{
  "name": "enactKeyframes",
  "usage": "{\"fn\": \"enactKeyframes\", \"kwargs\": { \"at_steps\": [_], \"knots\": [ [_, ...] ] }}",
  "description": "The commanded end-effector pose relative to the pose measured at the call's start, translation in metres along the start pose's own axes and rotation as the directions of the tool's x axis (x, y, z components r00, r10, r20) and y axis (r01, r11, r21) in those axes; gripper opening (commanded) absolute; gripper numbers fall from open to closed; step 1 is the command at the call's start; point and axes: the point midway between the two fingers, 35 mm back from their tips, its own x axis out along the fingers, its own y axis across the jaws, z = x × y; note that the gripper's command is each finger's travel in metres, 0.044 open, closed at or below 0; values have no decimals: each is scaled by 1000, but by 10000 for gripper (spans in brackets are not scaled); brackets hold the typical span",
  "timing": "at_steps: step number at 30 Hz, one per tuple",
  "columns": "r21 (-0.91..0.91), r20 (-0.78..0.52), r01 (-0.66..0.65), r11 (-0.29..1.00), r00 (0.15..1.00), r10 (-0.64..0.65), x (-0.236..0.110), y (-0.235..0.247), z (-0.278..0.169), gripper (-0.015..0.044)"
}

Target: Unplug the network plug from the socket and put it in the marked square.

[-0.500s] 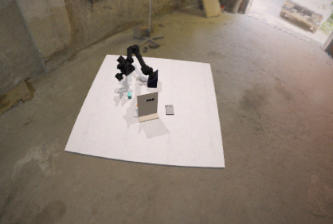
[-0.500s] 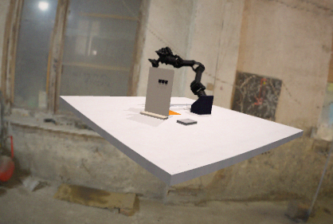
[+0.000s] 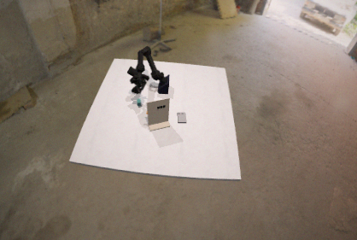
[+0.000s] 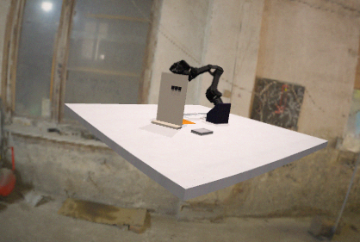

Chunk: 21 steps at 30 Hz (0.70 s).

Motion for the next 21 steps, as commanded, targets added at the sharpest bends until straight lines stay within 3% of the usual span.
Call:
{"fn": "enactKeyframes", "kwargs": {
  "at_steps": [1,11,21],
  "knots": [
    [146,-113,-24,989,993,41,-3,-9,-38,156],
    [524,-292,5,851,940,174,-25,-18,-112,156],
    [549,-300,11,835,936,185,-26,-18,-116,156]
  ]
}}
